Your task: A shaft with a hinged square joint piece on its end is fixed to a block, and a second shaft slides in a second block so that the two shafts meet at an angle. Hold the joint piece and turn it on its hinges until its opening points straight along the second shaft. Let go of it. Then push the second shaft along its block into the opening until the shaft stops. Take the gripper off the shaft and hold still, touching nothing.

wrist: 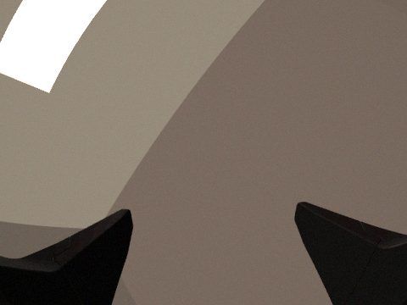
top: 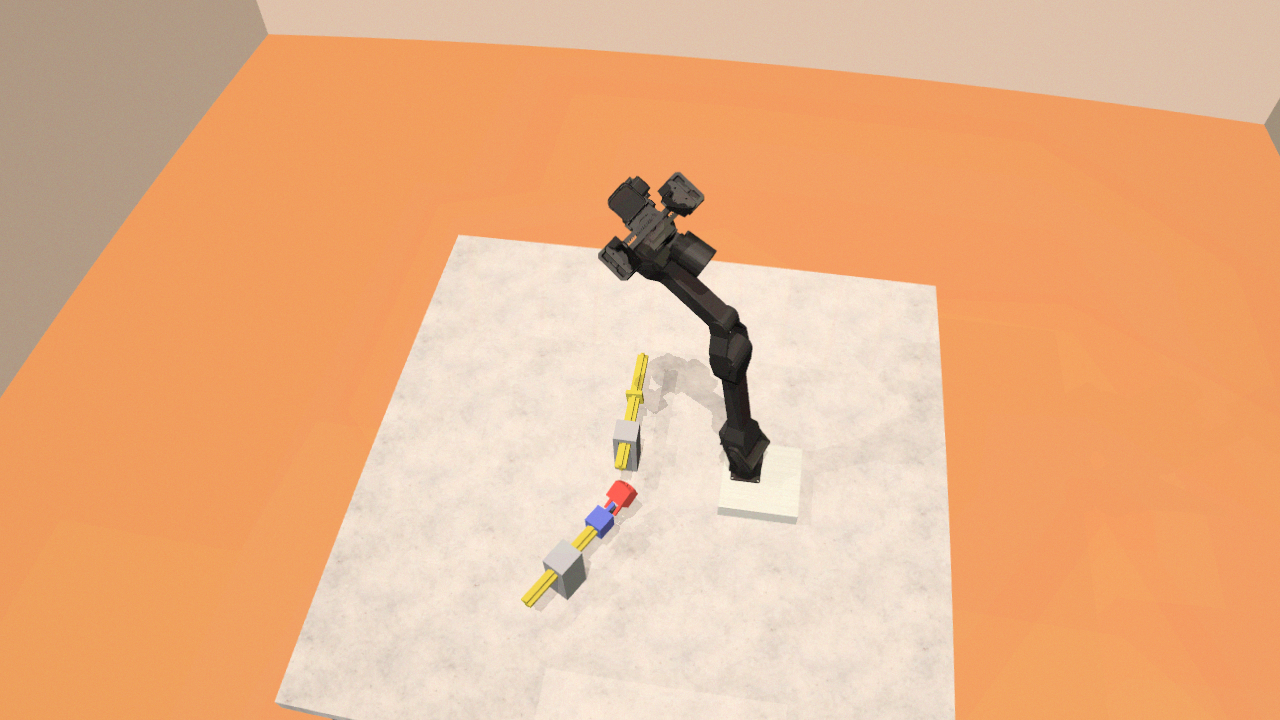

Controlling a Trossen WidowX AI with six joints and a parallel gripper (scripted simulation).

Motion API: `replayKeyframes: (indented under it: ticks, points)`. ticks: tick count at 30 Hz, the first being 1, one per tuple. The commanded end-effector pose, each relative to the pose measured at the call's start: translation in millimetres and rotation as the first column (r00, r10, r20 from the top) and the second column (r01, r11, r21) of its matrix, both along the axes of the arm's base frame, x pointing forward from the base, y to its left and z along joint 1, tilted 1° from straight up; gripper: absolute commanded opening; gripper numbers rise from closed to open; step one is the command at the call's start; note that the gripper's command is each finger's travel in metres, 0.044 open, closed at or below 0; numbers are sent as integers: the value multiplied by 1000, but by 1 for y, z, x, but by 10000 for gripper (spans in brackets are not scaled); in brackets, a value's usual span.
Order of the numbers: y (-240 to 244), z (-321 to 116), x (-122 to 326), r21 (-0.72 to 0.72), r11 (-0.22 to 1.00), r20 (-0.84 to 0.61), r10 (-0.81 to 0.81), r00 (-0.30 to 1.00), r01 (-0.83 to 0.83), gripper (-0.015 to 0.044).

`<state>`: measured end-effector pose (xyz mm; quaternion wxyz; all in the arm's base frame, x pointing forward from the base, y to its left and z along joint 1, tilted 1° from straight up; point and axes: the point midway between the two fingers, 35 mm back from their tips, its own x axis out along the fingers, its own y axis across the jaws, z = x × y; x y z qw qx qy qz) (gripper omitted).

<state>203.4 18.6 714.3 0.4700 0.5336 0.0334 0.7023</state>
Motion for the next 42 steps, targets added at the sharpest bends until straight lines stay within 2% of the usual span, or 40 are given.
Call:
replayKeyframes:
  ticks: [1, 4, 11, 18, 24, 33, 42]
  points:
    - [0, 0, 0, 0, 1000, 0, 0, 1000, 0, 426]
    - [-1, -4, 7, -2, 1000, -21, -8, 1000, 8, 440]
    - [-13, -58, 71, -45, 997, -235, -76, 969, 67, 440]
    - [-19, -135, 118, -104, 991, -445, -119, 888, 81, 440]
    - [-18, -216, 140, -157, 986, -608, -137, 782, 51, 440]
    - [-2, -345, 131, -220, 973, -797, -139, 588, -68, 440]
    - [29, -466, 75, -214, 944, -922, -111, 371, -250, 440]
